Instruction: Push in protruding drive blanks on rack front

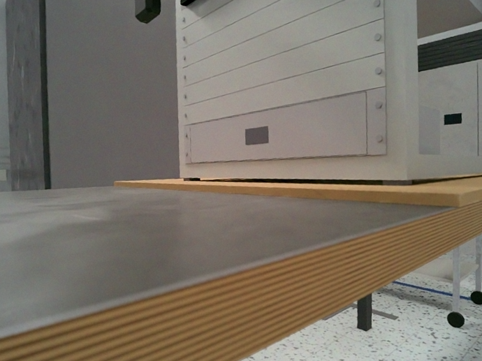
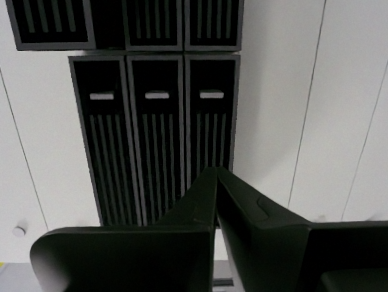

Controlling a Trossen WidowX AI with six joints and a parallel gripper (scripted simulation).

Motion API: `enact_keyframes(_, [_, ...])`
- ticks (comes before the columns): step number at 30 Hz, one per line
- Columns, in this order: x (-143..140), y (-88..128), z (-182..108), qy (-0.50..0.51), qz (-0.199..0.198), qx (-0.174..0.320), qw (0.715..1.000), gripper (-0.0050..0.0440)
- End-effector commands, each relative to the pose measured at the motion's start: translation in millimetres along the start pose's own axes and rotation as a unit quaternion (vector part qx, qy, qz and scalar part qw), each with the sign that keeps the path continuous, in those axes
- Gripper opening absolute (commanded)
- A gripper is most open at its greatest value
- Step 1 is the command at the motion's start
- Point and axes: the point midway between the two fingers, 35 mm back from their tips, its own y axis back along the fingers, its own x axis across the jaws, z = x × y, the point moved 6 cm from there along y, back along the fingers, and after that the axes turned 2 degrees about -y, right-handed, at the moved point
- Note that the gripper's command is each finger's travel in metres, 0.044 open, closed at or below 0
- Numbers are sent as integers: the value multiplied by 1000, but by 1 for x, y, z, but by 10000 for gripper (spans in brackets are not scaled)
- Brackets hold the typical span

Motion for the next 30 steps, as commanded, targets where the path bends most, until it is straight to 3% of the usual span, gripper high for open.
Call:
enact_keyframes(1, [10, 0, 0, -7, 12, 0, 1000, -50])
enact_keyframes(30, [10, -10, 1, -7, 12, 0, 1000, -50])
